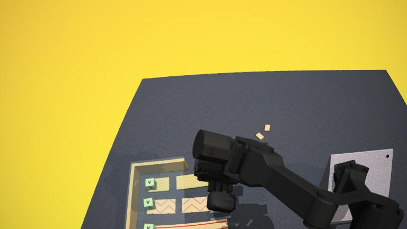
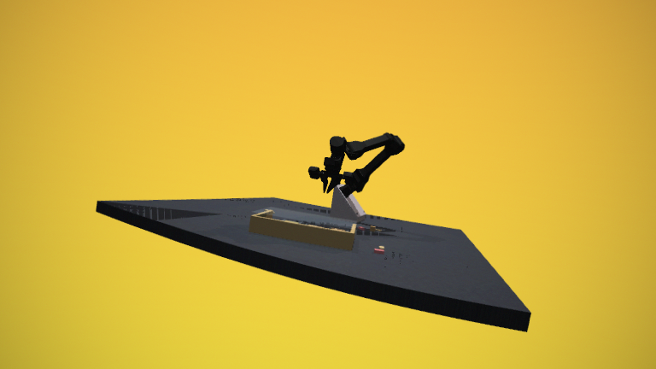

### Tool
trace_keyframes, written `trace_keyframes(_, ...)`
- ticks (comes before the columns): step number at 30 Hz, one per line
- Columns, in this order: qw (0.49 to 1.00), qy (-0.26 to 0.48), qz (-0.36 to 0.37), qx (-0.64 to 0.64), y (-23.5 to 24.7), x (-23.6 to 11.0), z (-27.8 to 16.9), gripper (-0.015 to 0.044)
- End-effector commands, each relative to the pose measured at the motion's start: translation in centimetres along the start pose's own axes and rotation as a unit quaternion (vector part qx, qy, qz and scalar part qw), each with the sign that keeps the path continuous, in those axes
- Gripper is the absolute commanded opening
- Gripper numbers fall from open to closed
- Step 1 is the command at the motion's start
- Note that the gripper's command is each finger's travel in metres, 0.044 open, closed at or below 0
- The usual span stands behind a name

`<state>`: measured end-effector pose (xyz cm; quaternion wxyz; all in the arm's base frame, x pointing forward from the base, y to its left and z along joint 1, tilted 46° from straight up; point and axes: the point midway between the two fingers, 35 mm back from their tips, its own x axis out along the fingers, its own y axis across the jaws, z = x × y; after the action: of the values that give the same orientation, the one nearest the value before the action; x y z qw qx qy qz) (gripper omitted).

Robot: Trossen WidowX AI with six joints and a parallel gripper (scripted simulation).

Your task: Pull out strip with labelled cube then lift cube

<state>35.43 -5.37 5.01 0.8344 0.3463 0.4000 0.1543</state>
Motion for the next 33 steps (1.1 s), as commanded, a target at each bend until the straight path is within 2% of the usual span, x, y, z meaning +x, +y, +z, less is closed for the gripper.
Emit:
trace_keyframes(1,0.979,0.195,0.018,-0.053,4.4,4.7,-0.7,0.0)
trace_keyframes(7,0.958,0.277,0.033,-0.074,6.9,5.8,-2.0,0.0)
trace_keyframes(23,0.957,0.279,0.033,-0.074,7.0,5.8,-2.2,0.0)
trace_keyframes(33,0.957,0.279,0.033,-0.074,7.0,7.1,-2.9,0.0)
